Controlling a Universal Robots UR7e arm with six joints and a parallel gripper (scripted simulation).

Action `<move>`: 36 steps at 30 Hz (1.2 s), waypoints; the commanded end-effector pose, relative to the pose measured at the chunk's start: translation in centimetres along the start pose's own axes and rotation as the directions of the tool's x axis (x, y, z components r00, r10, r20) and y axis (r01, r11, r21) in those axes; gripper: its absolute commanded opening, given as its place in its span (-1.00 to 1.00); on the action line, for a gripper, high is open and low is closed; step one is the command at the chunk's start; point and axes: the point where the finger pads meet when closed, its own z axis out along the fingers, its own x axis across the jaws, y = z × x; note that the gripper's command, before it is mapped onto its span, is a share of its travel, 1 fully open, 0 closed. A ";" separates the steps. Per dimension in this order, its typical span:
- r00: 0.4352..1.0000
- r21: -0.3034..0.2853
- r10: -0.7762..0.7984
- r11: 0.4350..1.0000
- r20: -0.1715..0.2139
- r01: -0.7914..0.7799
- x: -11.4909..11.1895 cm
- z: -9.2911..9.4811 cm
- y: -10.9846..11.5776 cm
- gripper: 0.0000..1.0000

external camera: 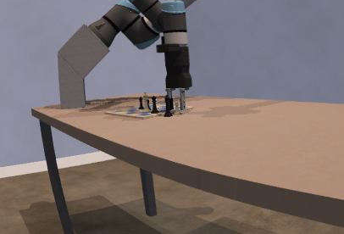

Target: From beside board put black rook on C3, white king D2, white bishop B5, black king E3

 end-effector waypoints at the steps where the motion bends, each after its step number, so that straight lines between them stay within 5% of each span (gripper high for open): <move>1: 1.000 0.001 0.000 1.000 0.001 0.000 0.0 -0.1 0.0 0.45; 6: 1.000 0.001 0.000 1.000 0.001 0.000 0.0 -0.1 0.0 0.45; 7: 1.000 0.001 0.000 1.000 0.001 0.000 0.0 -0.1 0.0 -1.00; 36: 1.000 0.001 0.000 1.000 0.001 0.000 0.0 -0.1 0.0 -1.00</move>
